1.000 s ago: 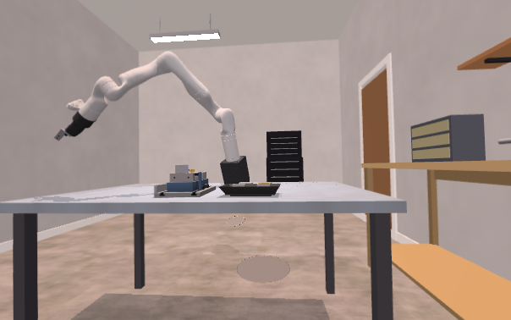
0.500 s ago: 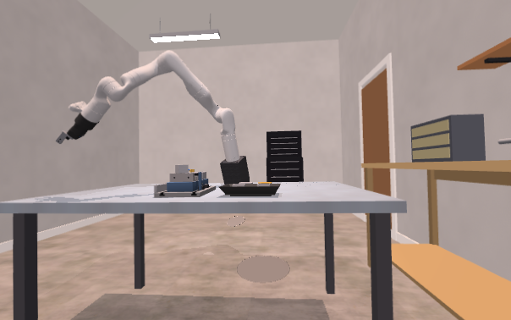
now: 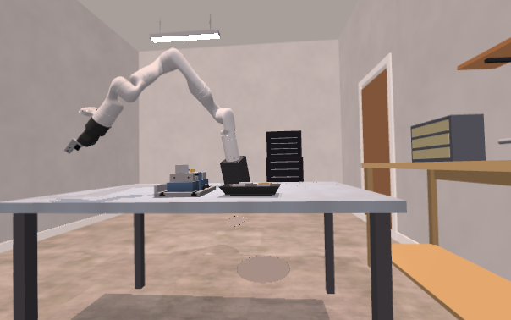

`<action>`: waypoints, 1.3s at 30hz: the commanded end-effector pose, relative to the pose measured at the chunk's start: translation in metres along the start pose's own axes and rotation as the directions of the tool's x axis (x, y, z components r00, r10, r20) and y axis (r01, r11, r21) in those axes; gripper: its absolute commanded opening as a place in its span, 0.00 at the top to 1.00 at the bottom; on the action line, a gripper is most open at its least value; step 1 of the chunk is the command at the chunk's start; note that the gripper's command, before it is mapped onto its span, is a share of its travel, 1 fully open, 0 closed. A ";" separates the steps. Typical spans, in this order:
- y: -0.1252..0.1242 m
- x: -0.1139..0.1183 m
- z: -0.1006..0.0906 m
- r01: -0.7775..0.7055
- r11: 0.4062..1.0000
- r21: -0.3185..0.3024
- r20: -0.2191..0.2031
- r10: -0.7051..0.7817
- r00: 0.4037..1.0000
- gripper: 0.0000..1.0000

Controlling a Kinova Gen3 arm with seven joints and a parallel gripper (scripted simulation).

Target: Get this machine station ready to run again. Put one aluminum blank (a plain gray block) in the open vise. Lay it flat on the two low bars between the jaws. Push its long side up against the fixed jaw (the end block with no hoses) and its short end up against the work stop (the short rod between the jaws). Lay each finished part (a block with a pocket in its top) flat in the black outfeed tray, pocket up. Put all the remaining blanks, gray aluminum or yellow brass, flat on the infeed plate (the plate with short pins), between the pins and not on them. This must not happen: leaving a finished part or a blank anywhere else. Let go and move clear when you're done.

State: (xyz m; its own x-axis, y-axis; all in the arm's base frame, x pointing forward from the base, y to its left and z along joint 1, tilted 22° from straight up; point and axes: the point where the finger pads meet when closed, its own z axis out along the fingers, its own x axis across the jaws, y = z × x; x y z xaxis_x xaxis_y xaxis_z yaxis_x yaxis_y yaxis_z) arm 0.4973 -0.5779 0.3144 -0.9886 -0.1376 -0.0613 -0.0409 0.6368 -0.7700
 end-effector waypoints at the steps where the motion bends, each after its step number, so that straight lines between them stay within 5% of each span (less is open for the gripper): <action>1: 0.024 -0.030 -0.017 0.002 1.000 -0.017 0.039 -0.002 0.999 0.00; 12: 0.111 -0.096 -0.071 -0.061 0.992 -0.111 0.124 0.075 0.989 0.00; 14: 0.111 -0.096 -0.071 -0.061 0.992 -0.111 0.124 0.075 0.989 0.00; 22: 0.187 -0.137 -0.122 -0.099 0.975 -0.198 0.173 0.134 0.976 0.00; 29: 0.248 -0.159 -0.167 -0.120 0.956 -0.269 0.197 0.177 0.964 0.00; 31: 0.248 -0.159 -0.167 -0.120 0.956 -0.269 0.197 0.177 0.964 0.00; 39: 0.327 -0.173 -0.228 -0.138 0.923 -0.358 0.211 0.224 0.951 0.00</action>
State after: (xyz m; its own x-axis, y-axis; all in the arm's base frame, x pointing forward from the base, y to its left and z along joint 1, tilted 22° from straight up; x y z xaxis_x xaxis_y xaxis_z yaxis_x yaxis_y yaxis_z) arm 0.6183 -0.2031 0.2201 -0.9240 -0.1219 -0.3623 0.0745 0.8722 -0.4834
